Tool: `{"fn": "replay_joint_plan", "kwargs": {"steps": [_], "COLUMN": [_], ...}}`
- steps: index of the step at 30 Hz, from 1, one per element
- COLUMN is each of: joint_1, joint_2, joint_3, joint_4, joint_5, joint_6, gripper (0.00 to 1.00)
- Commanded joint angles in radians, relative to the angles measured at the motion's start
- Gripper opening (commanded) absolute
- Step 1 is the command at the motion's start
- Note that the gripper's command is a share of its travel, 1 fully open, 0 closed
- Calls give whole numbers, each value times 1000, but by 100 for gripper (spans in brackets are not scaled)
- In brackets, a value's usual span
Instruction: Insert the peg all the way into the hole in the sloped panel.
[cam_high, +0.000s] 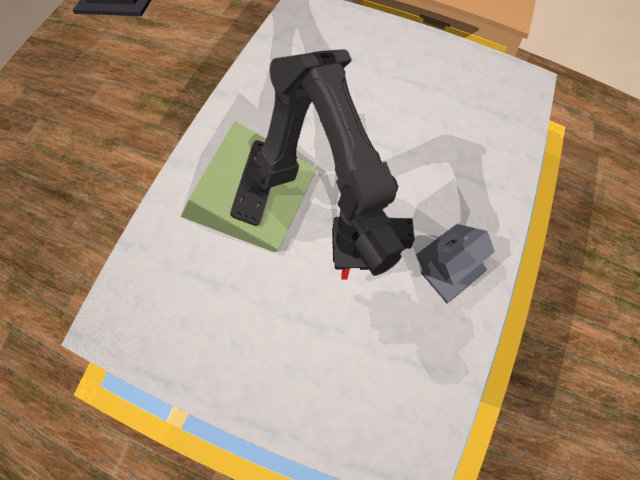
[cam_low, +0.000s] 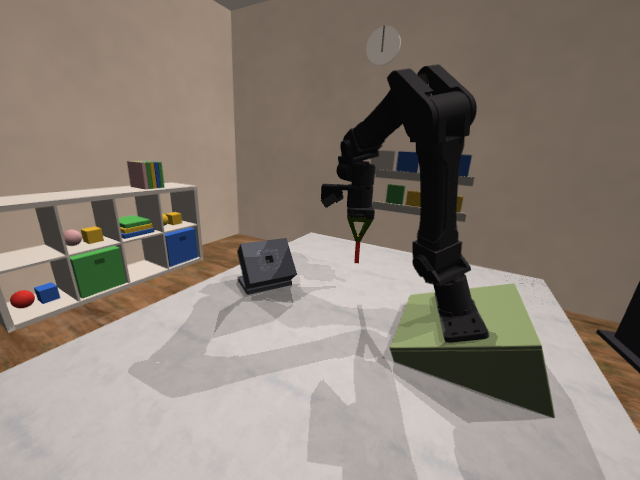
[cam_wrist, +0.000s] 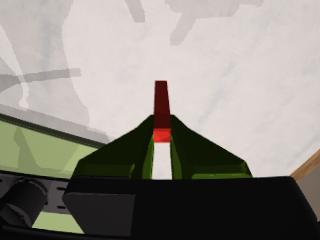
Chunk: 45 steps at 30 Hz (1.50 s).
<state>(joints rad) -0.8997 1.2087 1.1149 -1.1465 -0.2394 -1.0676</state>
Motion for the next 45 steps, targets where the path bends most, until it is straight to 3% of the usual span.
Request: {"fn": "replay_joint_plan", "kwargs": {"steps": [1,45], "joint_1": [10,276], "joint_2": [-22,-46], "joint_3": [-24,-58], "joint_4": [16,87], "joint_5": [14,240], "joint_6": [12,105], "gripper": [0,0]}}
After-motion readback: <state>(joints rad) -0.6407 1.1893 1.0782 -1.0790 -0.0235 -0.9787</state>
